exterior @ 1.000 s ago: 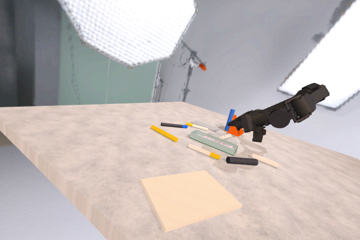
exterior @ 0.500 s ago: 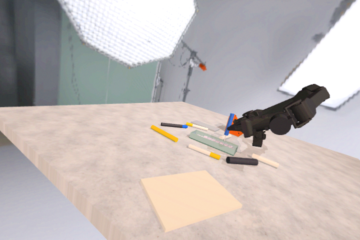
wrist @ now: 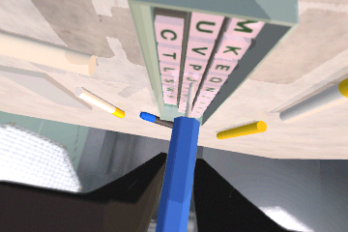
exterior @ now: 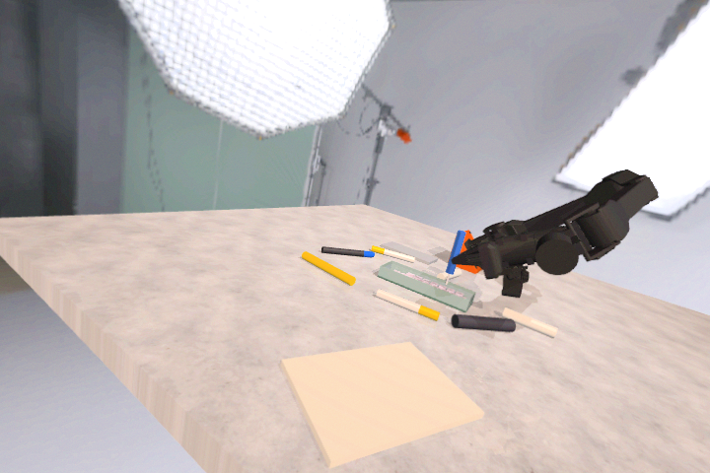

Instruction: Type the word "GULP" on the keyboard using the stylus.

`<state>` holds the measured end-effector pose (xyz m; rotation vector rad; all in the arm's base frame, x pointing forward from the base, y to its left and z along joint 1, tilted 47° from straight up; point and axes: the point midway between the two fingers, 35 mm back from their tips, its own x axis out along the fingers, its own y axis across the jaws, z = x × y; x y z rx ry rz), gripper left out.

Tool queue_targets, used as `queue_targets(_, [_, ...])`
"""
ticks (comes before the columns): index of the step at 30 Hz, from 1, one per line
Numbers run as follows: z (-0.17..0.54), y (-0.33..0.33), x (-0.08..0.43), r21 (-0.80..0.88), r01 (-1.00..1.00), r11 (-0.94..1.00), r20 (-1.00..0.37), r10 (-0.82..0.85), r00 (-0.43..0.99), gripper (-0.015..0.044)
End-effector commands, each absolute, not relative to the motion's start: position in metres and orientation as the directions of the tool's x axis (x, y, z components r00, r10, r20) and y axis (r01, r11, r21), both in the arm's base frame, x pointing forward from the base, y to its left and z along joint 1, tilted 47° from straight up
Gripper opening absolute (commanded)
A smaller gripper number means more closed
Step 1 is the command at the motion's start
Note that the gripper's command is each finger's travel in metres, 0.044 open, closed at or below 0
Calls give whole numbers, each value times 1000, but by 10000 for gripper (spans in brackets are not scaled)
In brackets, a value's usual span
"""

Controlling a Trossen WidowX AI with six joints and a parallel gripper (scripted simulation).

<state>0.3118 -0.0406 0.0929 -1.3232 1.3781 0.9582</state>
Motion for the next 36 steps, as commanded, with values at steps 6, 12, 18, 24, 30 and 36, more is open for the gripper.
queue_targets(6, [88,-37,312,-77,-992,105,-970,-237,50,81])
queue_targets(12, [86,-35,312,-77,-992,105,-970,-237,50,81])
queue_targets(18, [85,-33,312,-77,-992,105,-970,-237,50,81])
queue_targets(24, [83,-31,313,-77,-992,105,-970,-237,50,81])
queue_targets(30, [81,-29,313,-77,-992,105,-970,-237,50,81])
queue_targets(36, [82,-30,313,-77,-992,105,-970,-237,50,81])
